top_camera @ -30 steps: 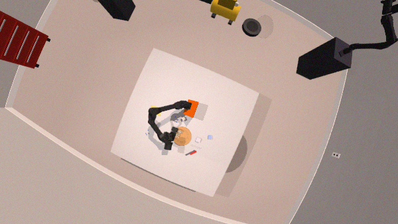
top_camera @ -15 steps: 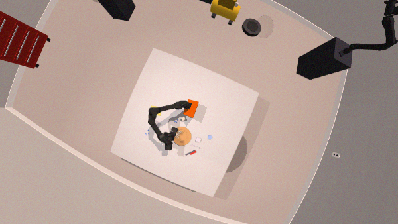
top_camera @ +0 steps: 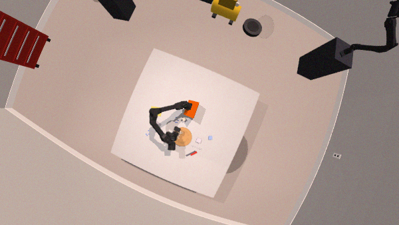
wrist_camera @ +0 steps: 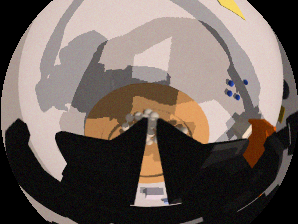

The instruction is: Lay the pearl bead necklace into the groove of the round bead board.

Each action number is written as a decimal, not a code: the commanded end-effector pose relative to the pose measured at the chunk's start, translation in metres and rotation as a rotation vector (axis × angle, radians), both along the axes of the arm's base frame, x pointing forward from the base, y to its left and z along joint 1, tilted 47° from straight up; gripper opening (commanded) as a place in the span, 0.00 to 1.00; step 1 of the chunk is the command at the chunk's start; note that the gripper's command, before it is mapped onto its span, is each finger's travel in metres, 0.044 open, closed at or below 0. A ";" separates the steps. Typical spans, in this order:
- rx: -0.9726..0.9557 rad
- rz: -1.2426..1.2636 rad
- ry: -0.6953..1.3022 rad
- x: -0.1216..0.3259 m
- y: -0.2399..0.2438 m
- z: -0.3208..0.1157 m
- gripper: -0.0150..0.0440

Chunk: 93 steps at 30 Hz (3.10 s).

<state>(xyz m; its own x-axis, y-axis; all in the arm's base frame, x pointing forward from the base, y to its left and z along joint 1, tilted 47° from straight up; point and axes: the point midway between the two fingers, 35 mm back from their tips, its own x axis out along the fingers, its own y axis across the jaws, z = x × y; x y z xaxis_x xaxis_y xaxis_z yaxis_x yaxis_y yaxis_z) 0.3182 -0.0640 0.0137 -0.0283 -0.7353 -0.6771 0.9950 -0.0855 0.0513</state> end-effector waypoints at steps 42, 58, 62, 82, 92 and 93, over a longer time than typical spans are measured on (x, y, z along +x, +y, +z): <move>0.002 -0.005 0.001 -0.003 -0.014 -0.015 0.25; 0.002 -0.005 0.001 -0.003 -0.014 -0.015 0.25; 0.002 -0.005 0.001 -0.003 -0.014 -0.015 0.25; 0.002 -0.005 0.001 -0.003 -0.014 -0.015 0.25; 0.002 -0.005 0.001 -0.003 -0.014 -0.015 0.25; 0.002 -0.005 0.001 -0.003 -0.014 -0.015 0.25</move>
<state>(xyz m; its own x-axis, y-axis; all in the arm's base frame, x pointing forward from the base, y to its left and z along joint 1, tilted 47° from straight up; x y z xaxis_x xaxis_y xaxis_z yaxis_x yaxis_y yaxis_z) 0.3182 -0.0738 0.0003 -0.0184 -0.7310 -0.6822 0.9949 -0.0809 0.0599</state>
